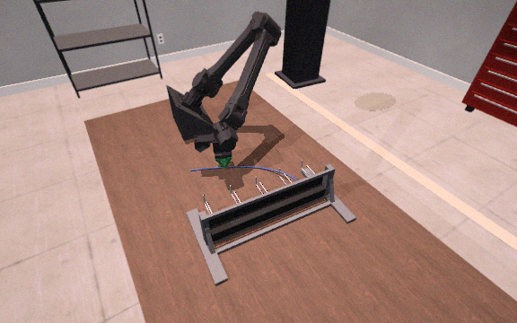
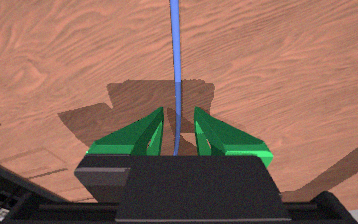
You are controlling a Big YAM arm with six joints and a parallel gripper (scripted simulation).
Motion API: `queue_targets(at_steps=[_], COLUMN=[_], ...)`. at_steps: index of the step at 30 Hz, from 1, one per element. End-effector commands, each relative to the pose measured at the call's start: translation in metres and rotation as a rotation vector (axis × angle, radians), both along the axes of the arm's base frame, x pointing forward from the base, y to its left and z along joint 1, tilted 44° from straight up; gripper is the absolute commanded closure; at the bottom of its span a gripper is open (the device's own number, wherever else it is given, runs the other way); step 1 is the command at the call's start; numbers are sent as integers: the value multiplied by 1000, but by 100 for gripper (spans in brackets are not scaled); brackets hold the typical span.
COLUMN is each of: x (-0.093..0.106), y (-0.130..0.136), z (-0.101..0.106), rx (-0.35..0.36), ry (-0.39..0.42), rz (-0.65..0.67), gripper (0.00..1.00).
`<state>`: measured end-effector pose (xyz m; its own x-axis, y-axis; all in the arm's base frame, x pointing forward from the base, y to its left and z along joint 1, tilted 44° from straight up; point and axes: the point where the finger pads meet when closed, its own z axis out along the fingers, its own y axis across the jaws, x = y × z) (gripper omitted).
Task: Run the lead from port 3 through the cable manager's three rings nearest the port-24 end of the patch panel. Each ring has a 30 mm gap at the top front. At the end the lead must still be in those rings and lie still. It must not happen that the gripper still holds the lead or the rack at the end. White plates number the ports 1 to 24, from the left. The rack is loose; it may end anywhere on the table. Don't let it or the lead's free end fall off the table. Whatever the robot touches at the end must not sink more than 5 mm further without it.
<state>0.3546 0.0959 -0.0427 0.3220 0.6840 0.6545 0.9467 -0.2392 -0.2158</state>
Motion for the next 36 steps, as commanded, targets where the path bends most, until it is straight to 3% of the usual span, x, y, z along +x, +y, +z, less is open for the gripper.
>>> queue_targets(at_steps=[1, 36], x=[12, 1], y=[1, 8], z=[6, -7], rx=[0, 2], ry=[-26, 1], rz=[-2, 1], gripper=[68, 68])
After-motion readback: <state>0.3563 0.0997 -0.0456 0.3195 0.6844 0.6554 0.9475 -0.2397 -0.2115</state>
